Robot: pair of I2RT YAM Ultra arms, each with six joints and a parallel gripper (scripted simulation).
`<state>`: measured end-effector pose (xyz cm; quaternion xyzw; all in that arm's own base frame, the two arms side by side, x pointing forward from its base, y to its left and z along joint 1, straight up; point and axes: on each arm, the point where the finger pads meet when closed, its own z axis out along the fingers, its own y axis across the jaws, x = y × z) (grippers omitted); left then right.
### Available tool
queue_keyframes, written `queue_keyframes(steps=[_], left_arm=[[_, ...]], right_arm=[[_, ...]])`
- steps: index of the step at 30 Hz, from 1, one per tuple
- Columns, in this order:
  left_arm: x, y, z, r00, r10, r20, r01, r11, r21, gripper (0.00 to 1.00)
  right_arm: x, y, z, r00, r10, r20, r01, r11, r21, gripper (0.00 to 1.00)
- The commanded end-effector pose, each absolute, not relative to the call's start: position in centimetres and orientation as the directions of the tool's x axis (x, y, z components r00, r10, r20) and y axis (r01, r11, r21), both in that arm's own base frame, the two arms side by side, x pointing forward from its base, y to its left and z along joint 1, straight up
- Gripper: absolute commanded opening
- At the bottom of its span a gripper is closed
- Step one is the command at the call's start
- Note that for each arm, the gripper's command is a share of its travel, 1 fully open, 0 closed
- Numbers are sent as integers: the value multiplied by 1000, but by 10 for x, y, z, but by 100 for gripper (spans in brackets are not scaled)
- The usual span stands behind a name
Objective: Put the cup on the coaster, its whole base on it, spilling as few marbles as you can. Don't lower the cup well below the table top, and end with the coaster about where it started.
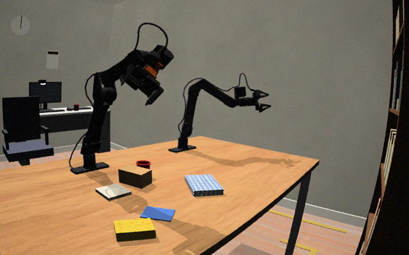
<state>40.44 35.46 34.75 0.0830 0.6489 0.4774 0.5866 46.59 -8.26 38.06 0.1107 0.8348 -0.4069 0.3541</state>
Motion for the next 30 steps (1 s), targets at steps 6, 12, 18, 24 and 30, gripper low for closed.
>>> queue_keyframes(steps=[6, 12, 18, 24, 30], left_arm=[[403, 353, 355, -290, 676, -678, -461, 522, 718, 100], [403, 353, 355, -290, 676, -678, -461, 522, 718, 100], [403, 353, 355, -290, 676, -678, -461, 522, 718, 100], [423, 318, 334, -272, 583, -765, -396, 657, 641, 100], [463, 199, 331, -178, 503, -846, -210, 820, 532, 100]], right_arm=[[464, -83, 386, -715, -102, -692, 482, 645, -593, 100], [464, -83, 386, -715, -102, -692, 482, 645, -593, 100], [464, -83, 386, -715, -102, -692, 482, 645, -593, 100], [468, -71, 385, -691, -124, -712, 456, 689, -563, 100], [450, -53, 363, -712, -173, -681, 352, 750, -559, 100]])
